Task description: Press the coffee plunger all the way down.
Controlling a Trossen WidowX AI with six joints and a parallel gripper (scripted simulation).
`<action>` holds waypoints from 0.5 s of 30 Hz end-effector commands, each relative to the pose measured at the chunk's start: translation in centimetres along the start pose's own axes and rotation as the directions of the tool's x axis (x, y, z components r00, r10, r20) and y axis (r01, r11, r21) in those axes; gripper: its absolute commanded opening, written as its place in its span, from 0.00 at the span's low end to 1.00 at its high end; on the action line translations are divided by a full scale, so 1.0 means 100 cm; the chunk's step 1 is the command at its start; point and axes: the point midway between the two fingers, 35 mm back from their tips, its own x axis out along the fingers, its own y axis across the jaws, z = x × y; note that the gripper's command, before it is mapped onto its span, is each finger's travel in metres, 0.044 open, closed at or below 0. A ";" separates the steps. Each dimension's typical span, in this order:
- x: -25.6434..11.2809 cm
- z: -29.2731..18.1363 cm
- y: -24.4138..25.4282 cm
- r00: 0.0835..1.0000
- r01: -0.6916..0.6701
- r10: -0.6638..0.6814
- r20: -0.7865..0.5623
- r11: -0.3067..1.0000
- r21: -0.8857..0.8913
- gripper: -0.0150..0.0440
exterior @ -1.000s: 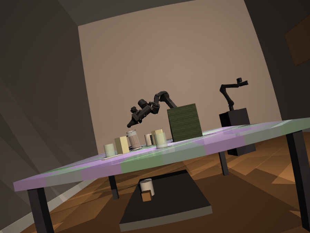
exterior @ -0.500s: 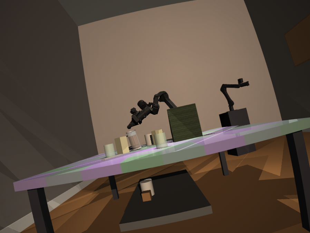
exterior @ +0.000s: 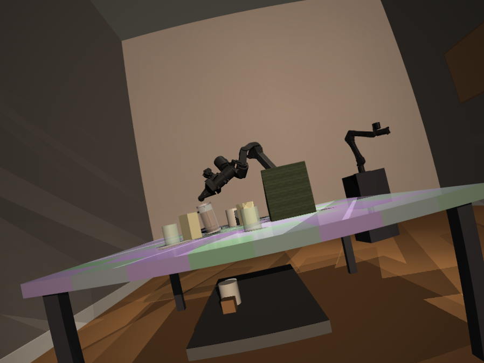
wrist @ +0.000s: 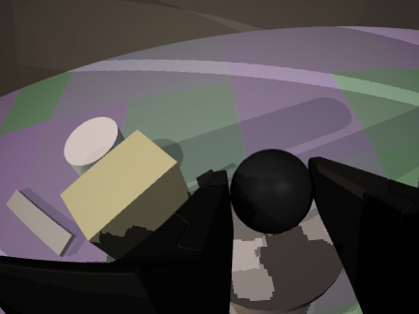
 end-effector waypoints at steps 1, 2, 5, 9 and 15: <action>0.002 -0.003 0.000 1.000 0.002 -0.002 -0.011 1.000 -0.007 0.45; 0.002 -0.003 0.000 1.000 0.002 -0.002 -0.011 1.000 -0.007 0.45; 0.000 0.000 0.000 1.000 0.000 0.000 0.000 1.000 -0.001 0.45; 0.000 0.000 0.000 1.000 0.000 0.000 0.000 1.000 -0.001 0.45; 0.000 0.000 0.000 1.000 0.000 0.000 0.000 1.000 -0.001 0.58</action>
